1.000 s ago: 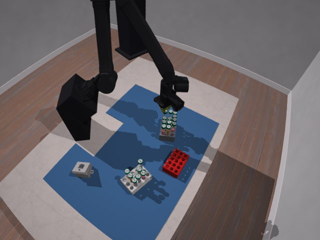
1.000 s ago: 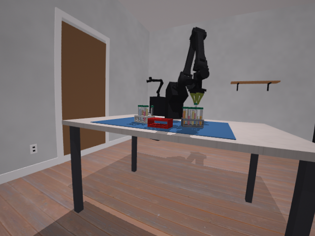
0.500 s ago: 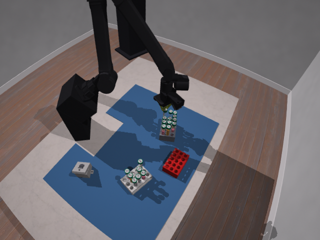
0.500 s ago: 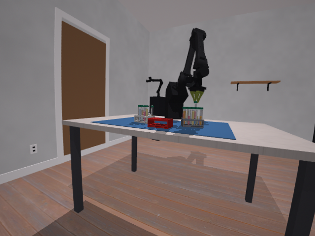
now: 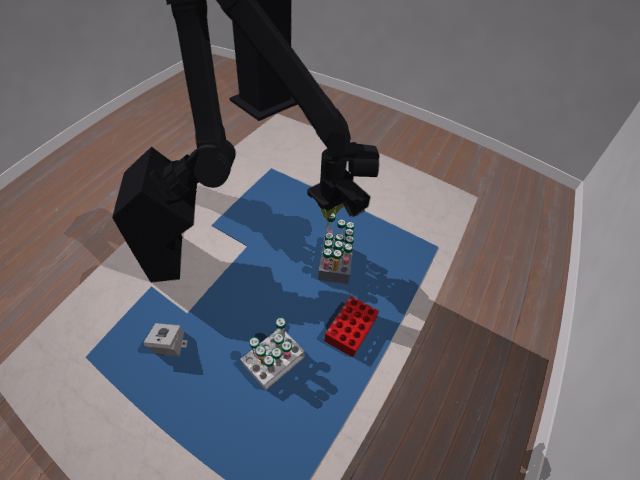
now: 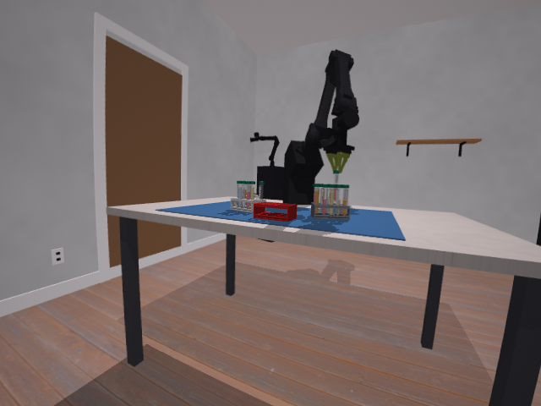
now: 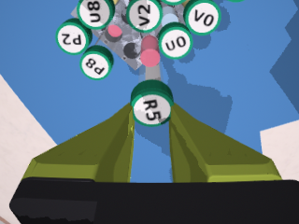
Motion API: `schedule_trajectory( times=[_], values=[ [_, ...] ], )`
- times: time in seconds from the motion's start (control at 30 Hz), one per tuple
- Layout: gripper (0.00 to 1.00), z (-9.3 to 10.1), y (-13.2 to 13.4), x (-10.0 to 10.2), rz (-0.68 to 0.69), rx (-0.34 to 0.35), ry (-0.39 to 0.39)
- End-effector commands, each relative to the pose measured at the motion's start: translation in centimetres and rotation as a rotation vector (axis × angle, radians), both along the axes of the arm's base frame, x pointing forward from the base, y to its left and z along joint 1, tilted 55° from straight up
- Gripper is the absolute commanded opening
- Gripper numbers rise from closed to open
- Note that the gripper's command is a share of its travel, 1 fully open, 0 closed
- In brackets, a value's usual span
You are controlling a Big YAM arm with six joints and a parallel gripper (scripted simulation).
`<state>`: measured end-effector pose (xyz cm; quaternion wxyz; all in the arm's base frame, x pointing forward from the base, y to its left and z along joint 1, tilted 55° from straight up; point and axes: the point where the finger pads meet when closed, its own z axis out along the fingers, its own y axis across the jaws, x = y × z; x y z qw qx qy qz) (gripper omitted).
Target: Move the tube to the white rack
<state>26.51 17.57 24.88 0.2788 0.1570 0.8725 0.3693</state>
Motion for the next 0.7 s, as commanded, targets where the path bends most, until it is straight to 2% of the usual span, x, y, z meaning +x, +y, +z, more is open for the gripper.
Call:
schedule_trajectory(
  times=[0.0,0.07,0.13,0.23,0.3,0.33,0.43,0.47,0.67],
  values=[
    [0.0,2.1,-0.6,0.0,-0.009,0.01,-0.037],
    [0.0,3.1,-0.5,0.0,-0.006,0.017,-0.05],
    [0.0,3.2,-0.6,-0.1,-0.007,0.015,-0.047],
    [0.0,2.0,-0.9,-0.5,-0.007,0.004,-0.028],
    [0.0,2.3,-1.0,-0.6,-0.007,0.006,-0.034],
    [0.0,1.0,-1.2,-1.0,-0.007,-0.002,-0.013],
    [0.0,0.9,-1.2,-1.1,-0.011,0.0,-0.011],
    [0.0,0.3,-1.0,-1.1,-0.006,-0.006,0.007],
    [0.0,0.2,-0.9,-2.2,0.0,0.007,-0.003]
  ],
)
